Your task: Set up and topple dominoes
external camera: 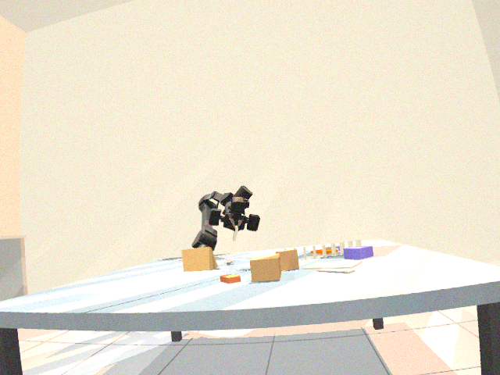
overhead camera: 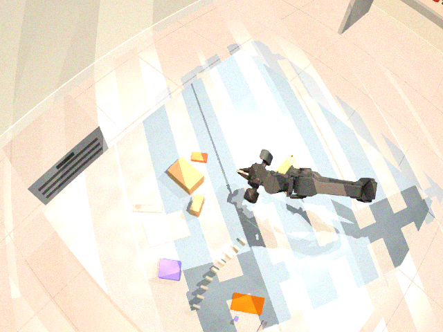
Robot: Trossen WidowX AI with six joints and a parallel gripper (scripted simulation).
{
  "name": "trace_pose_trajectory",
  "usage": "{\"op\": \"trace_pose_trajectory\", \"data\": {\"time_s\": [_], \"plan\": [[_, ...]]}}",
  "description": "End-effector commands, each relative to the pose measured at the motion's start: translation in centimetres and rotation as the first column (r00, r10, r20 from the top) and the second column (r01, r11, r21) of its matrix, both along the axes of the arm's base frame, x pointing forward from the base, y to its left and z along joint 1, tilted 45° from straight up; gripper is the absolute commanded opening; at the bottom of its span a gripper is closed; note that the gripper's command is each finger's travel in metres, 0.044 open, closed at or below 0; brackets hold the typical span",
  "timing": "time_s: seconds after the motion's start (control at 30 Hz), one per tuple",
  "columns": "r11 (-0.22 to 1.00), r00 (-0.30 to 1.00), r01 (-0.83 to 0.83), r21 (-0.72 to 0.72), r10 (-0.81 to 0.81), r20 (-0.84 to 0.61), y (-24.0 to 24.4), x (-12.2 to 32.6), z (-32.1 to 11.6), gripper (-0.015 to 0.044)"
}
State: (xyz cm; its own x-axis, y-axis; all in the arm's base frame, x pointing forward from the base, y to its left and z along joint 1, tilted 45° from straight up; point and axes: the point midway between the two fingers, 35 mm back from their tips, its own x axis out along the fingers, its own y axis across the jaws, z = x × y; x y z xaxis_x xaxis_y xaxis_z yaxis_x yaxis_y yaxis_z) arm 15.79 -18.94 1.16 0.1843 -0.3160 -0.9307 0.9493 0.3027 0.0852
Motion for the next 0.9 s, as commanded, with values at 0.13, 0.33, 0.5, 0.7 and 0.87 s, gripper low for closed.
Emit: {"op": "trace_pose_trajectory", "data": {"time_s": [0.13,0.33,0.5,0.7,0.87], "plan": [[0.992,0.996,0.047,-0.113,-0.038,0.078,0.3,-0.1,0.4,0.0024],[0.978,0.987,0.089,-0.188,-0.061,0.149,0.6,-0.3,0.6,0.0024],[0.961,0.974,0.128,-0.243,-0.076,0.214,0.8,-0.4,0.8,0.0024],[0.937,0.950,0.181,-0.299,-0.088,0.298,1.2,-0.7,1.0,0.0024],[0.915,0.924,0.227,-0.334,-0.094,0.369,1.5,-1.0,1.2,0.0024]]}}
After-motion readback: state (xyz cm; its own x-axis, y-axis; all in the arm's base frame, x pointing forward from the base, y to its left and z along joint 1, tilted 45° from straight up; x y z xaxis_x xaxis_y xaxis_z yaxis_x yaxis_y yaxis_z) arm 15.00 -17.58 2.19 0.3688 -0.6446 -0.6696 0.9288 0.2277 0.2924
